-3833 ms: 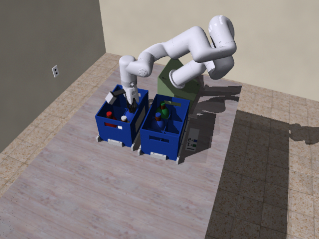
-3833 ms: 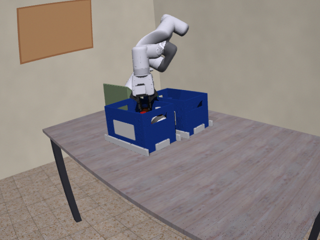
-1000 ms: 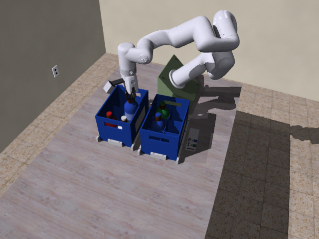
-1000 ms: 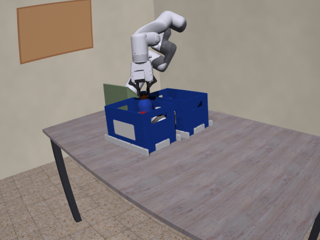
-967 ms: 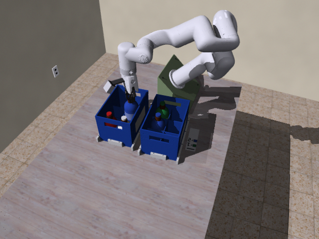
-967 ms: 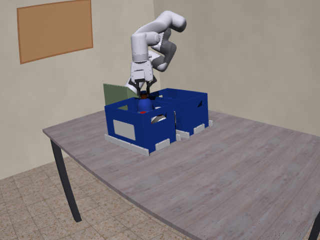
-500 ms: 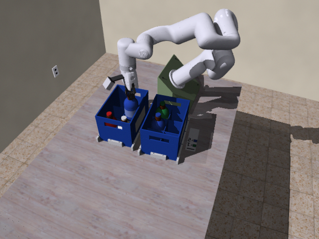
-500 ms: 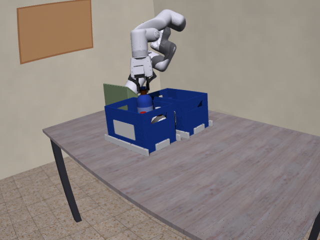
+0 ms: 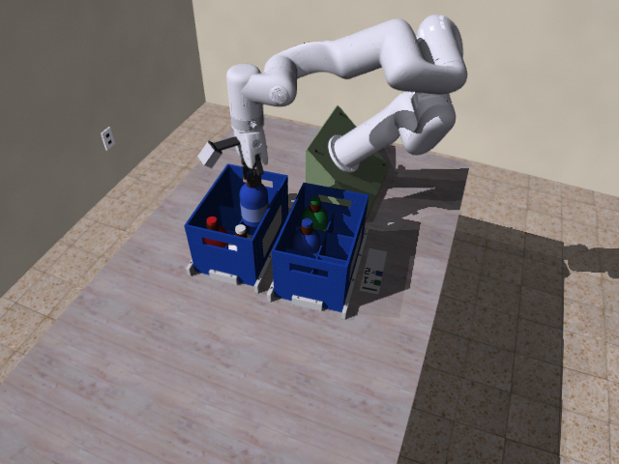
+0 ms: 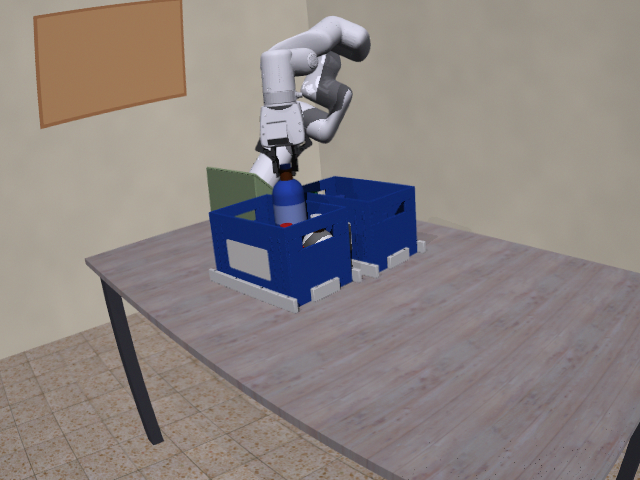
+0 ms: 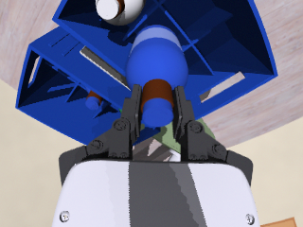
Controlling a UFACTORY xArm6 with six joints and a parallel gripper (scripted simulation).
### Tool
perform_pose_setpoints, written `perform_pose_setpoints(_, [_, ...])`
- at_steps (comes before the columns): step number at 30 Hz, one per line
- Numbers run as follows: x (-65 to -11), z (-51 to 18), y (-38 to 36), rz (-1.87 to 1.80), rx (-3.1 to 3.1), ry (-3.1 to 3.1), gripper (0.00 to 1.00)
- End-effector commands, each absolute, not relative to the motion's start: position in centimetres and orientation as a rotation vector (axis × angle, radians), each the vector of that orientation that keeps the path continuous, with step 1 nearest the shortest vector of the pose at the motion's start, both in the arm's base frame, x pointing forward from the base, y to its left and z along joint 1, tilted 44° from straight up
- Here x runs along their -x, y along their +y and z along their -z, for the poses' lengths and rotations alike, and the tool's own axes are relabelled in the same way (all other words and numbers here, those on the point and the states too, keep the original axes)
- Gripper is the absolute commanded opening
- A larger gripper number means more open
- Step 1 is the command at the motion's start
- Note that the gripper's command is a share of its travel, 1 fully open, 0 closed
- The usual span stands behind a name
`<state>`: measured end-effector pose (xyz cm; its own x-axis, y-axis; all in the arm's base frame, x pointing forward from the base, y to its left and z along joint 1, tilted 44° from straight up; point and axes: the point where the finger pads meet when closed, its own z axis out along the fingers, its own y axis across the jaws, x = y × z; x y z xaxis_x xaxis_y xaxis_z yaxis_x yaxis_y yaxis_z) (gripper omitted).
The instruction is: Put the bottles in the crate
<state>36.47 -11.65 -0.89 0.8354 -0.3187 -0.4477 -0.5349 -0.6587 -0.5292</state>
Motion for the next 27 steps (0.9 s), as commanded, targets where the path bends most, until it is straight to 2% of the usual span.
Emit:
perform_pose_setpoints(1, [-36.7,0.3,-12.3,-0.412,2.338,0.621,0.00])
perform_pose_setpoints(27, [-37.1,-2.4,-14.8,-0.412,2.338,0.621,0.00])
